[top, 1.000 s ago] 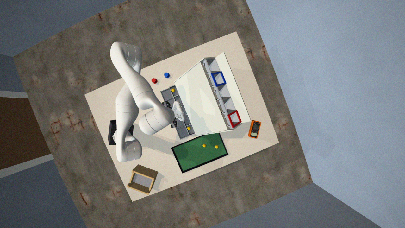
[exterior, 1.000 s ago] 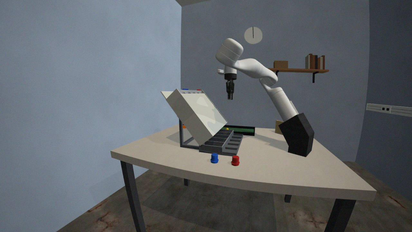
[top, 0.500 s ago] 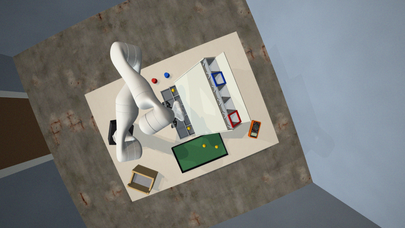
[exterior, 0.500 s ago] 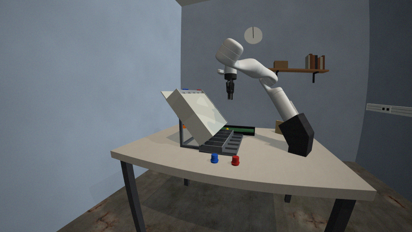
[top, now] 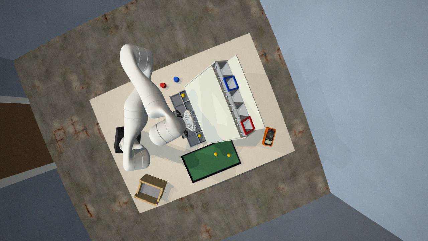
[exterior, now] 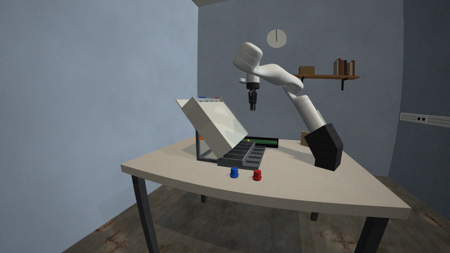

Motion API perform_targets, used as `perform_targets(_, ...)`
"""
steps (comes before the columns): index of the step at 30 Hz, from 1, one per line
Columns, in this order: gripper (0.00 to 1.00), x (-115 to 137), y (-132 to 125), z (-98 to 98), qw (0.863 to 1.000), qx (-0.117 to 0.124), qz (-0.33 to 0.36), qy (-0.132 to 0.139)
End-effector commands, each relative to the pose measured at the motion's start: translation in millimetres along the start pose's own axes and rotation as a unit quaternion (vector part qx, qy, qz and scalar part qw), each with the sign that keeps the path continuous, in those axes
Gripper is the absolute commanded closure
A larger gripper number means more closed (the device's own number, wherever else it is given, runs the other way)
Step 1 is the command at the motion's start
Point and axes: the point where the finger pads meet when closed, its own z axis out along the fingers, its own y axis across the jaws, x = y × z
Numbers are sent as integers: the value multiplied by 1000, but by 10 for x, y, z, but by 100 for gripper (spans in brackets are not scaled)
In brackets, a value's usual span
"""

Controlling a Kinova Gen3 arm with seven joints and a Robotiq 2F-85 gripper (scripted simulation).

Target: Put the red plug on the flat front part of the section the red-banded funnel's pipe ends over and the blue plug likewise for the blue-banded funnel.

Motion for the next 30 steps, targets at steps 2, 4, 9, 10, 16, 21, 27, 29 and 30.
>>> perform_targets(2,50,-24,684,421,1000,6,4,5)
perform_targets(4,50,-38,877,540,1000,6,4,5)
perform_targets(9,50,-28,1105,679,1000,6,4,5)
perform_targets(10,50,-28,1105,679,1000,6,4,5)
perform_targets(16,50,-33,1389,860,1000,-4,-15,-3)
perform_targets(21,50,-33,1389,860,1000,-4,-15,-3)
perform_targets(27,50,-33,1389,860,1000,-4,-15,-3)
perform_targets(29,50,-33,1389,860,1000,-4,-15,-3)
perform_targets(30,50,-33,1389,860,1000,-4,-15,-3)
